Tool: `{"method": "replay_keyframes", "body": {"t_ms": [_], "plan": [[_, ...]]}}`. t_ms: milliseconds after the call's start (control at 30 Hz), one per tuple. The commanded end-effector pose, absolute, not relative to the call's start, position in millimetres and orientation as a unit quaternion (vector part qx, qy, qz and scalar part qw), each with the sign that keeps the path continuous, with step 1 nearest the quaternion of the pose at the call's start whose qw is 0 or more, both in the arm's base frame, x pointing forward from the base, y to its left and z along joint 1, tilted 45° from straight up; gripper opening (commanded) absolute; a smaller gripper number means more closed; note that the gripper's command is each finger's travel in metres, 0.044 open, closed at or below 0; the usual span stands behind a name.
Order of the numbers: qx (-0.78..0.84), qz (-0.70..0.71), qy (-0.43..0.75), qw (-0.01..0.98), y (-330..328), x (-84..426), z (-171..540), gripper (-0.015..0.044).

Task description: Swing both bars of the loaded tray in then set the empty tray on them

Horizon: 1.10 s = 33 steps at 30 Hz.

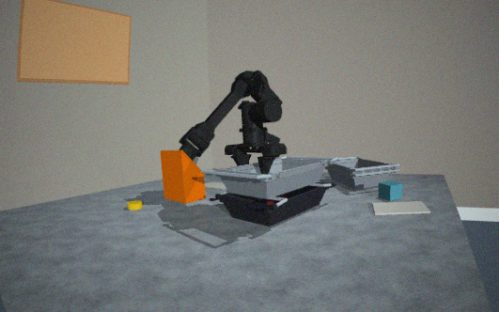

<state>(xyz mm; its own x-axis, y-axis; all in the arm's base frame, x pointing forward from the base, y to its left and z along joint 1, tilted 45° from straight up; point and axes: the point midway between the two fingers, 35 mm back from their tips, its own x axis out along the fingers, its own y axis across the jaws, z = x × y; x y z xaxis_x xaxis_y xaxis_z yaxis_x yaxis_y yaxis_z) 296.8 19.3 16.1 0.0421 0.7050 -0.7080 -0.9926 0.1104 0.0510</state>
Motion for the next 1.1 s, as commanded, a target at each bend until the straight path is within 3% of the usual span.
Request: {"method": "replay_keyframes", "body": {"t_ms": [0, 133, 433, 1067], "plan": [[-0.237, 0.624, 0.302, 0.681, 20, 296, 16, 0.0381], [-0.237, 0.624, 0.302, 0.681, 20, 296, 16, 0.044], [-0.239, 0.623, 0.302, 0.681, 15, 298, 20, 0.044], [-0.238, 0.623, 0.304, 0.68, -59, 293, 93, 0.044]]}}
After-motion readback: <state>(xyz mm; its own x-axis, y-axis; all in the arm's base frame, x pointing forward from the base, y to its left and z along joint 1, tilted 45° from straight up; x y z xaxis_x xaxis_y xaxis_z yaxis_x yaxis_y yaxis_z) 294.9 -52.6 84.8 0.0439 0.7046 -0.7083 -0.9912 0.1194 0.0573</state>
